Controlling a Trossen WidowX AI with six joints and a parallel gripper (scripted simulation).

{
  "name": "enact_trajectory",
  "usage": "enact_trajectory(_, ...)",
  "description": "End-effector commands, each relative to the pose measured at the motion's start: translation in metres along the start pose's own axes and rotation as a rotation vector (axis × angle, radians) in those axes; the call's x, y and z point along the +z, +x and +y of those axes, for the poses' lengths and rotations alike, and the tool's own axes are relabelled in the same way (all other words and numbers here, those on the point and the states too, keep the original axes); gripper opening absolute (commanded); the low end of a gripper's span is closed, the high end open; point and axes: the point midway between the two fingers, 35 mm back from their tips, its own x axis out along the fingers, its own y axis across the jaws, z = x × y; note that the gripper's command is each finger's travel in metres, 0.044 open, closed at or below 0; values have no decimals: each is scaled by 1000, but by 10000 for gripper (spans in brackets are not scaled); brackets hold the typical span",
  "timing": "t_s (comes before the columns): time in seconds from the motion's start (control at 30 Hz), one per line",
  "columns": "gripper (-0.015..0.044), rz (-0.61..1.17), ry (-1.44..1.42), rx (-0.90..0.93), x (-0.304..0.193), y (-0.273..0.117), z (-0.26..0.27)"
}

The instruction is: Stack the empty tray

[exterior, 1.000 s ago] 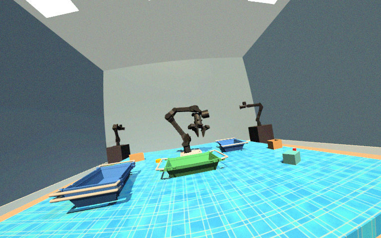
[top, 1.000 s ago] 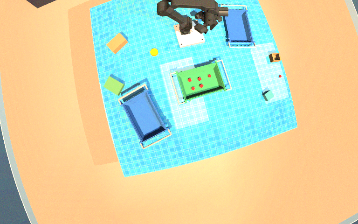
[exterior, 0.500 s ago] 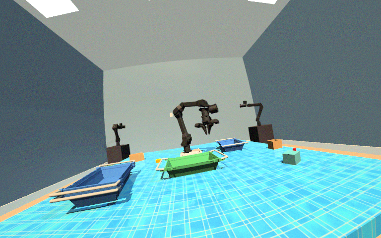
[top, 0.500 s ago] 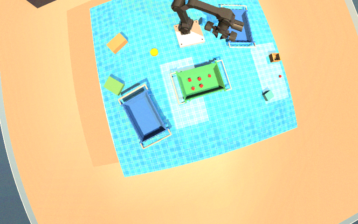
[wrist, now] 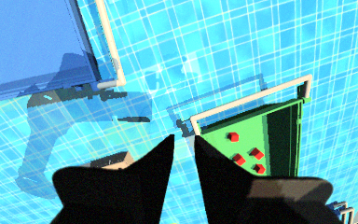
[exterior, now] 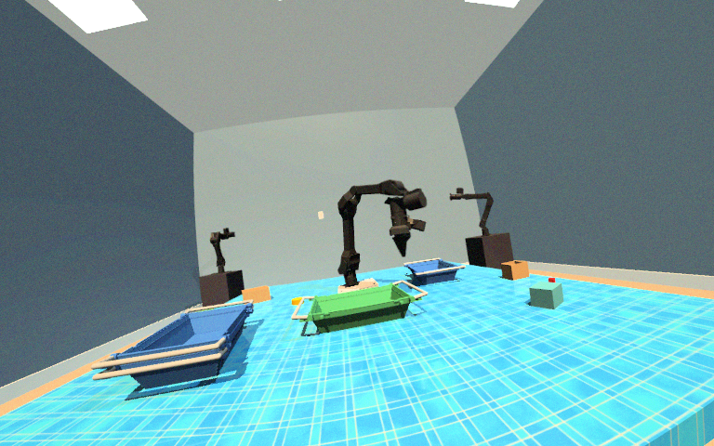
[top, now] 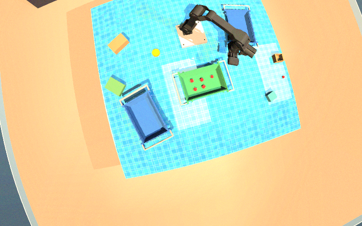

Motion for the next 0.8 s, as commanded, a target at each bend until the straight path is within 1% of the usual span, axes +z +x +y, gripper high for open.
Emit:
enact_trajectory(0.0,86,-2,676,54,17,26,-61)
enact_trajectory(0.2,86,13,1130,85,20,49,-104)
enact_trajectory(0.23,86,15,1168,87,19,51,-108)
enact_trajectory(0.57,86,16,1179,88,19,53,-109)
enact_trajectory(0.77,86,16,1179,88,21,68,-108)
